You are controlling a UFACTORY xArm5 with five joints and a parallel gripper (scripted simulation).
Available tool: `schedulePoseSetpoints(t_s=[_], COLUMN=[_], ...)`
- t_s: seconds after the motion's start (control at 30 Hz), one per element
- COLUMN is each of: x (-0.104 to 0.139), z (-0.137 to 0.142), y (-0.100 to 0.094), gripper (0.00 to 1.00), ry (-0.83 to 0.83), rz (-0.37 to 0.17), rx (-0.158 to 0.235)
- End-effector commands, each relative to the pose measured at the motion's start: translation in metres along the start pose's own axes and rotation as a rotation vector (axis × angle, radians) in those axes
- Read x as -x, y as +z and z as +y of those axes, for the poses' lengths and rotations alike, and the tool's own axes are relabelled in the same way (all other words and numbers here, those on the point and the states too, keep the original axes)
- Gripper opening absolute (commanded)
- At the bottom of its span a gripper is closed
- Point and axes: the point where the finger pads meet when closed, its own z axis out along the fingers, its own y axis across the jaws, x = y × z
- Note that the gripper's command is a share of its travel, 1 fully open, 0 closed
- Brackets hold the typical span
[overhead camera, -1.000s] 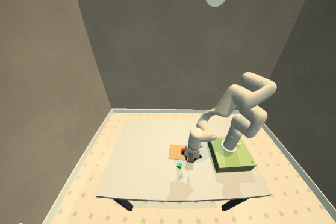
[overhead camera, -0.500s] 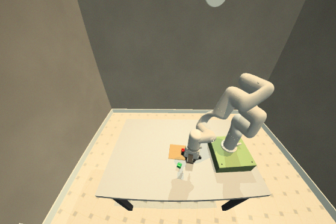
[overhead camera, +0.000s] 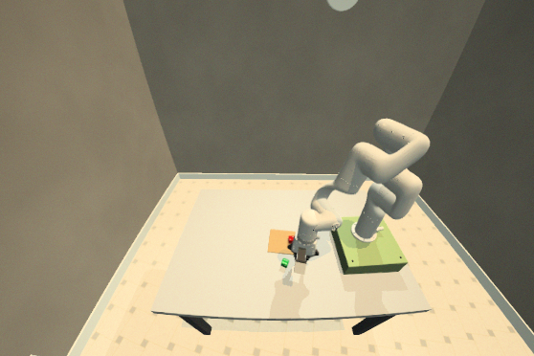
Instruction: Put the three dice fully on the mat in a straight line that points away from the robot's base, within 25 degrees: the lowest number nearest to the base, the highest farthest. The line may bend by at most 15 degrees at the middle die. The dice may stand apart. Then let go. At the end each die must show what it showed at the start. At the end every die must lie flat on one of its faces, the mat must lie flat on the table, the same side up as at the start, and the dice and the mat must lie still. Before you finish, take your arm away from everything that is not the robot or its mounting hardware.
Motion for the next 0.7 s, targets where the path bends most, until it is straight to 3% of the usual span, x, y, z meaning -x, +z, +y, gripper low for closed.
schedulePoseSetpoints(t_s=[0.0, 0.67], x=[-0.001, -0.001], z=[0.001, 0.002], y=[0.003, 0.014], gripper=[0.47, 0.47], ry=[0.000, 0.000], rz=[0.002, 0.002], rx=[0.003, 0.003])
